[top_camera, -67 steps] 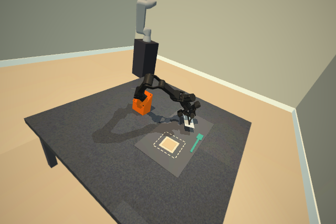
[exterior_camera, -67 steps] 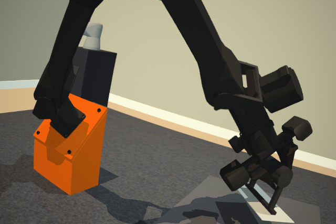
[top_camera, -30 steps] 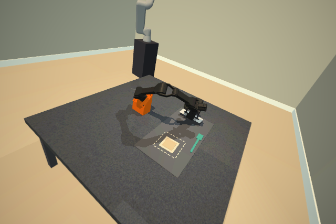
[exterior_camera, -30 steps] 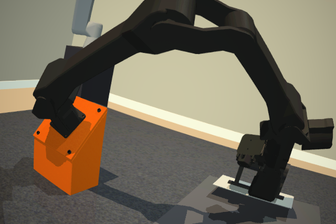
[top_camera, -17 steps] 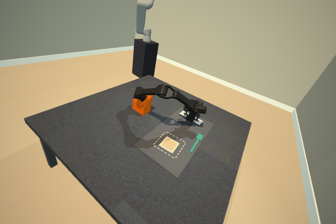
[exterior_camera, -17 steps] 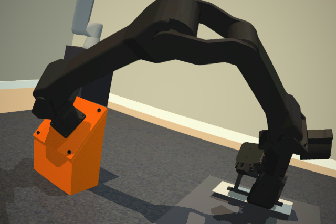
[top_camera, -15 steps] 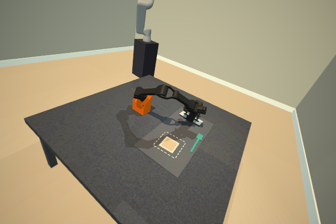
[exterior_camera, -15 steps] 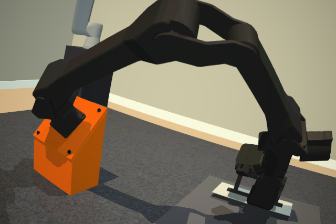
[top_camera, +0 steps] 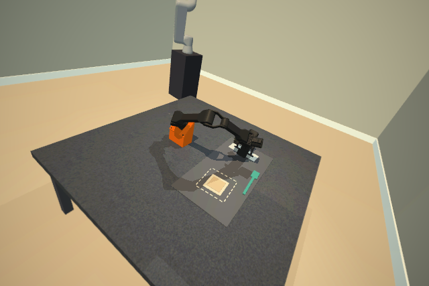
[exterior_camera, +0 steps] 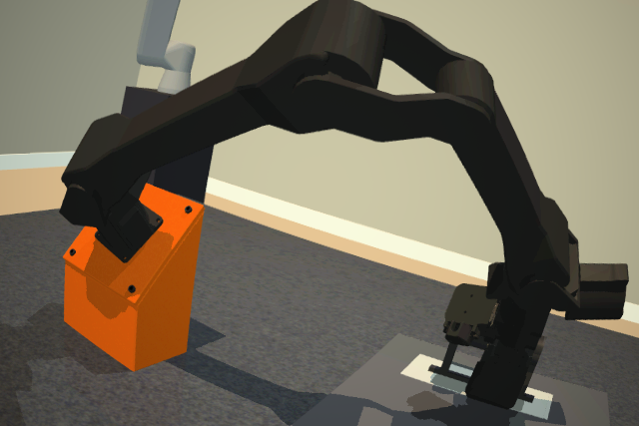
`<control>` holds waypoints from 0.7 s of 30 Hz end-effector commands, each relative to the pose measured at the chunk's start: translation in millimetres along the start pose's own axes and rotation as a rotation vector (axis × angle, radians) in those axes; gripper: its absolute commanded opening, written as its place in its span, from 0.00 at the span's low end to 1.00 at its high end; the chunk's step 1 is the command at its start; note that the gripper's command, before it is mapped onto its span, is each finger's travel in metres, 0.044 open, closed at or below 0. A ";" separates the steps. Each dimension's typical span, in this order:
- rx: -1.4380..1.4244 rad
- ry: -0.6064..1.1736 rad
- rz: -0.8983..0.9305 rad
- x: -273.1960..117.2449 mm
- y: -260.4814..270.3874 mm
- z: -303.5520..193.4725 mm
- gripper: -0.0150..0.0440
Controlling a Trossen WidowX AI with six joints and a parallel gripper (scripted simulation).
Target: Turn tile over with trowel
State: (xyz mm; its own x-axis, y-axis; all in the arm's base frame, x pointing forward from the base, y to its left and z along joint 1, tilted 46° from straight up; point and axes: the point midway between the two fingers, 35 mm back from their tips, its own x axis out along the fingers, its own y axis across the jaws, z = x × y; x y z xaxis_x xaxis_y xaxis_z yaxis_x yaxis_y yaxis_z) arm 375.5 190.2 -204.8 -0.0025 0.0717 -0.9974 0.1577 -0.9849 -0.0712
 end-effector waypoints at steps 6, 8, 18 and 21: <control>-0.010 0.004 -0.012 0.2 -2.9 -0.6 0.76; -0.010 0.004 -0.012 0.2 -2.9 -0.6 0.76; -0.009 0.003 -0.010 -14.6 -2.8 -1.4 0.76; -0.008 0.003 -0.008 -32.9 -2.5 -1.5 0.76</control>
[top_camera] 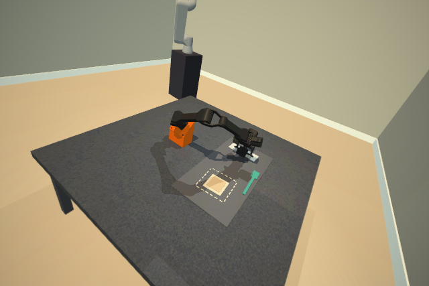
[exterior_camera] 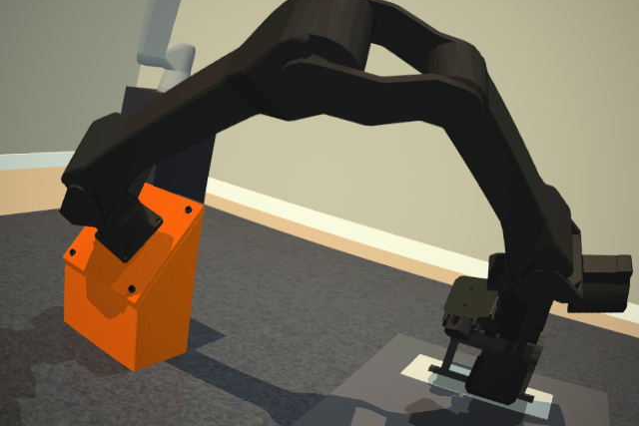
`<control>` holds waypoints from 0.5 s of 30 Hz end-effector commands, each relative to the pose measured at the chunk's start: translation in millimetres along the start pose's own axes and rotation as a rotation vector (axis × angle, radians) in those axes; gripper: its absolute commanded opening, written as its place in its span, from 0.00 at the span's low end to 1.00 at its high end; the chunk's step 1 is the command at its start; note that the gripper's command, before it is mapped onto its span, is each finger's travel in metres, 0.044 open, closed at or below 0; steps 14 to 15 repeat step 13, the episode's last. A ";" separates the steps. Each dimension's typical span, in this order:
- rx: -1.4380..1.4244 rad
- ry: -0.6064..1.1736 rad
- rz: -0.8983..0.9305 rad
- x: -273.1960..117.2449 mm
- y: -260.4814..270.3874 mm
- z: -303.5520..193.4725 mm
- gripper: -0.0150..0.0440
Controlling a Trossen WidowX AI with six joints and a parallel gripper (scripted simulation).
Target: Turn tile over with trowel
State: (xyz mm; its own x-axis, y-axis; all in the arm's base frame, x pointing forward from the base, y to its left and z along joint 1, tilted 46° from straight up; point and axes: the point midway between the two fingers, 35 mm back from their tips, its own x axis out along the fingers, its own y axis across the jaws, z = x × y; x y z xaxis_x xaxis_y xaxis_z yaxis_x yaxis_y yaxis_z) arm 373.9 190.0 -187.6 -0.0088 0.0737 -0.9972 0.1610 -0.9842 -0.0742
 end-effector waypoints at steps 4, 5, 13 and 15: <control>-0.002 0.008 -0.003 -38.6 -0.6 -1.7 0.76; -0.002 0.008 -0.002 -41.4 -0.4 -1.4 0.76; 0.001 0.013 -0.008 -107.2 -48.0 38.0 0.76; 0.001 0.013 -0.008 -107.2 -48.0 38.0 0.76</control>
